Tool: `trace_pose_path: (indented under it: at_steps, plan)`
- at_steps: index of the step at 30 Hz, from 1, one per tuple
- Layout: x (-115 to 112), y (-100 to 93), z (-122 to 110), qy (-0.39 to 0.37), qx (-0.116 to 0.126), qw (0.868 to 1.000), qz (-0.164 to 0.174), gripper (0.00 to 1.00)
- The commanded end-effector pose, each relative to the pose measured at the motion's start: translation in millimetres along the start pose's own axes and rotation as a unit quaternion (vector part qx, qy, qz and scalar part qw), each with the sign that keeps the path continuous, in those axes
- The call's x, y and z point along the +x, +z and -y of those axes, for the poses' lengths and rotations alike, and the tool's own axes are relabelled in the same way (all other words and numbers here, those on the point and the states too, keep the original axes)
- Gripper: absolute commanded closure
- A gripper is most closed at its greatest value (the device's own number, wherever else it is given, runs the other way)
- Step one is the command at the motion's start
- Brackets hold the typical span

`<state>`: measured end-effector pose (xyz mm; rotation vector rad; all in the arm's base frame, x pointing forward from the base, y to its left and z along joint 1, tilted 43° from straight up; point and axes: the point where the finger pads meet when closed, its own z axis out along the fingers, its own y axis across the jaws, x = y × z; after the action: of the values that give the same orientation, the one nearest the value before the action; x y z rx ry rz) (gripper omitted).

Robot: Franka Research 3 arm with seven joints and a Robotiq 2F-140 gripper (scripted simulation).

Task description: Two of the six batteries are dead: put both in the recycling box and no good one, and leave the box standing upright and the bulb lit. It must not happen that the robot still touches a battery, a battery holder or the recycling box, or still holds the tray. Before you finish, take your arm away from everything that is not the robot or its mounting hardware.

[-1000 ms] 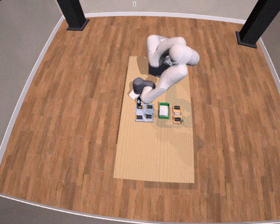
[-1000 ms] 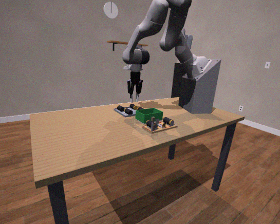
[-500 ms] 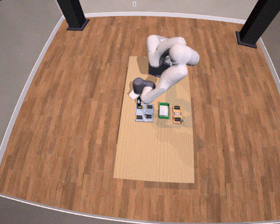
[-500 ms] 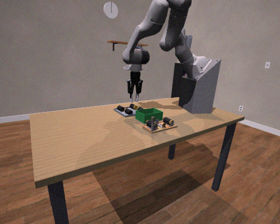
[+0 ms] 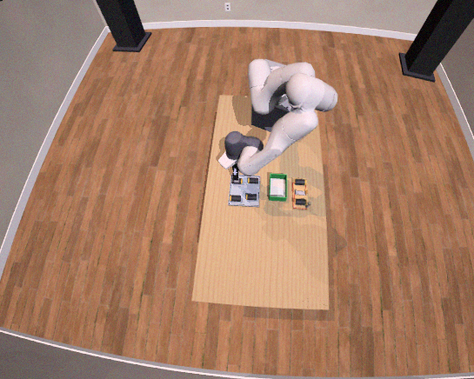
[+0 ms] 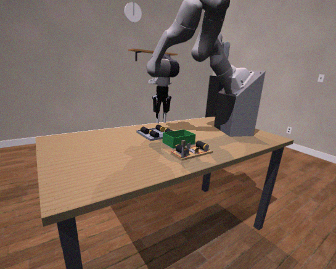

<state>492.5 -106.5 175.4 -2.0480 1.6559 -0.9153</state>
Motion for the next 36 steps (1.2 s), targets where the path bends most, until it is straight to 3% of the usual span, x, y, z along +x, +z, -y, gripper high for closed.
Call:
trace_pose_path:
  at_steps: [1, 12, 17, 23, 36]
  plan:
    - [0, 0.2, 1, -0.003, 0.001, 1.000, 0.000, 0.71]
    - [0, 1.0, 1, -0.003, 0.001, 1.000, 0.000, 0.71]
    - [0, 8.9, 1, -0.003, 0.001, 1.000, 0.000, 0.71]
    - [0, 32.8, 1, -0.003, 0.001, 1.000, 0.000, 0.71]
    - [0, 41.0, 1, -0.003, 0.001, 1.000, 0.000, 0.71]
